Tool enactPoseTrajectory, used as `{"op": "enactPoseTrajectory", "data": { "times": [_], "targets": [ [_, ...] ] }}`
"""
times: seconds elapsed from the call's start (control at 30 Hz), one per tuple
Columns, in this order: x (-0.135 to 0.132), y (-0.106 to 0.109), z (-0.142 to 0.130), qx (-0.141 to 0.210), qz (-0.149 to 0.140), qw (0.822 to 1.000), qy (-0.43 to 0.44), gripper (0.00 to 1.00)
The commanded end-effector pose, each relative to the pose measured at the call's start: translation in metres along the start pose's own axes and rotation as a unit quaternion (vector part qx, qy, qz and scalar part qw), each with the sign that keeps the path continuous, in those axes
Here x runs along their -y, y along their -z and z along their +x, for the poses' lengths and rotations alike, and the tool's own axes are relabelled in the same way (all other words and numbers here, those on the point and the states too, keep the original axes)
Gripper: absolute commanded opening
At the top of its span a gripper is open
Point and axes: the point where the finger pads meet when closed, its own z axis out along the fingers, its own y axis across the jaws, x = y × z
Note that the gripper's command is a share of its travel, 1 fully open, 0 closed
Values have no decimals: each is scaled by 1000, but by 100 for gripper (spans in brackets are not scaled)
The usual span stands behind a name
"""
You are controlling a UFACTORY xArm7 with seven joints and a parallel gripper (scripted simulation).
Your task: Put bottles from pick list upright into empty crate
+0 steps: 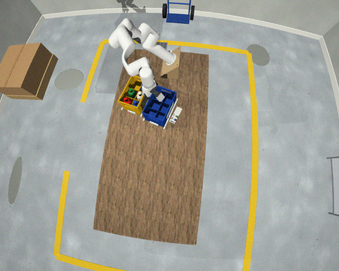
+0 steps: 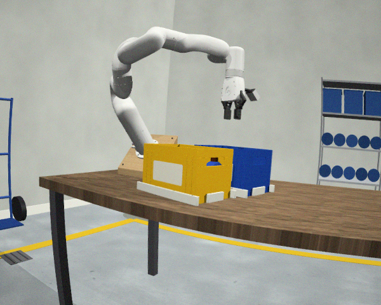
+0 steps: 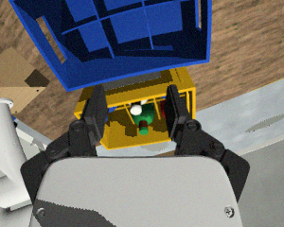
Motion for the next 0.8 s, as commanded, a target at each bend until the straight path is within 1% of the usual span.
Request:
{"op": "enactPoseTrajectory", "data": {
  "times": [0.0, 0.03, 0.1, 0.13, 0.17, 0.6, 0.67, 0.77],
  "targets": [
    [7, 9, -26, -7, -3, 997, 79, 65],
    [8, 10, -31, -8, -4, 996, 92, 65],
    [8, 10, -31, -8, -4, 996, 92, 65],
    [9, 11, -35, -10, -5, 991, 133, 65],
    [11, 12, -40, -11, -5, 990, 140, 65],
    [26, 27, -102, -11, -5, 990, 140, 65],
    [26, 27, -102, -11, -5, 990, 140, 65],
    [30, 30, -116, -11, -5, 990, 140, 65]
  ]
}}
